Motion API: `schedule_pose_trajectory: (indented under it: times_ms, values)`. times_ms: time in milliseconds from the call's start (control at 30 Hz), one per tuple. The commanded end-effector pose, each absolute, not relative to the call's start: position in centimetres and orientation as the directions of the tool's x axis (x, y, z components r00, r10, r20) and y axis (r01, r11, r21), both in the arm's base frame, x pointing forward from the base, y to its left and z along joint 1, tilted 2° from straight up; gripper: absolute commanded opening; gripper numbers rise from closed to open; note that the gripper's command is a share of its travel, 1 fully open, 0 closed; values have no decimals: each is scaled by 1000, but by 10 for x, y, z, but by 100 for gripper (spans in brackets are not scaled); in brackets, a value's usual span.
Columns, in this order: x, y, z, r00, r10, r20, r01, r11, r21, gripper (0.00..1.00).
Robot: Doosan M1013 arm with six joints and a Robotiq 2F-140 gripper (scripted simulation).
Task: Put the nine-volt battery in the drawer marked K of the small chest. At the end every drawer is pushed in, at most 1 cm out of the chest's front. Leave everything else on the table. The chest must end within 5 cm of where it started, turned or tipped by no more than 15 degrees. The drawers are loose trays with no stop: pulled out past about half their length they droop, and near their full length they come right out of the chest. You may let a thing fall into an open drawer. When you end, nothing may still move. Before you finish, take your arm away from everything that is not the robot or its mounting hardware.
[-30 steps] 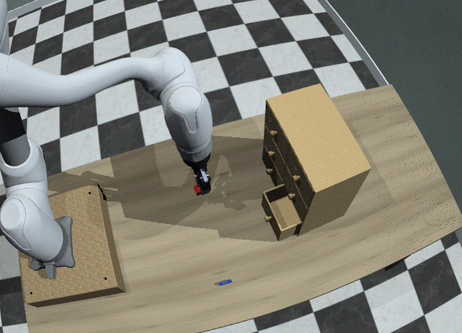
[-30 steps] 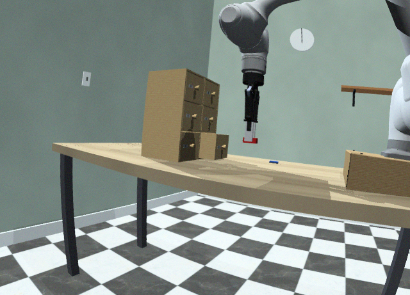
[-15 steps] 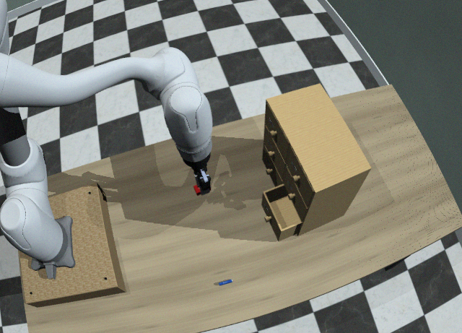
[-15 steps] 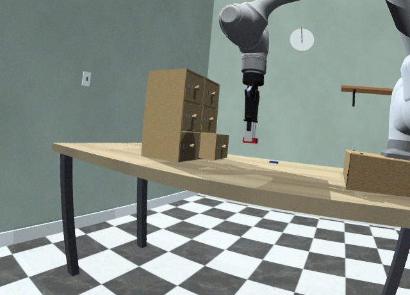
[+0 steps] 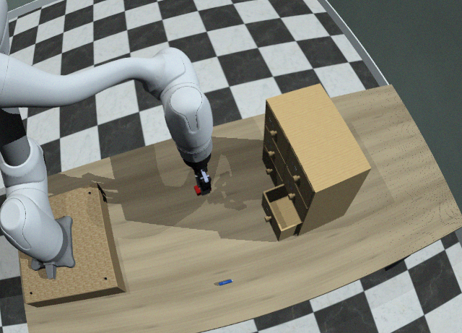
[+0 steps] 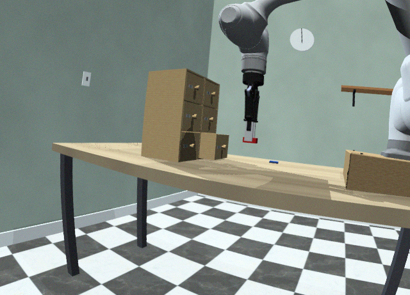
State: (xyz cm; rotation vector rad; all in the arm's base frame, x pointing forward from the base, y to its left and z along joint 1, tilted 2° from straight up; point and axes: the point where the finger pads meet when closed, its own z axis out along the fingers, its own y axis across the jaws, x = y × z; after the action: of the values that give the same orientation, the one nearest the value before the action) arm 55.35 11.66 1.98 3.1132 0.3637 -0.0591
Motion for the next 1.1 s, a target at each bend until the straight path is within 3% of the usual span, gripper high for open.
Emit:
schedule_pose_trajectory:
  times_ms: [0, 267, 1067]
  values:
    - [573, 78, 24, 977, 212, -36, 212, -977, 2, 14]
    - [594, 8, 24, 983, 183, -36, 183, -983, 3, 14]
    - [596, 7, 60, 983, 182, -36, 182, -983, 3, 14]
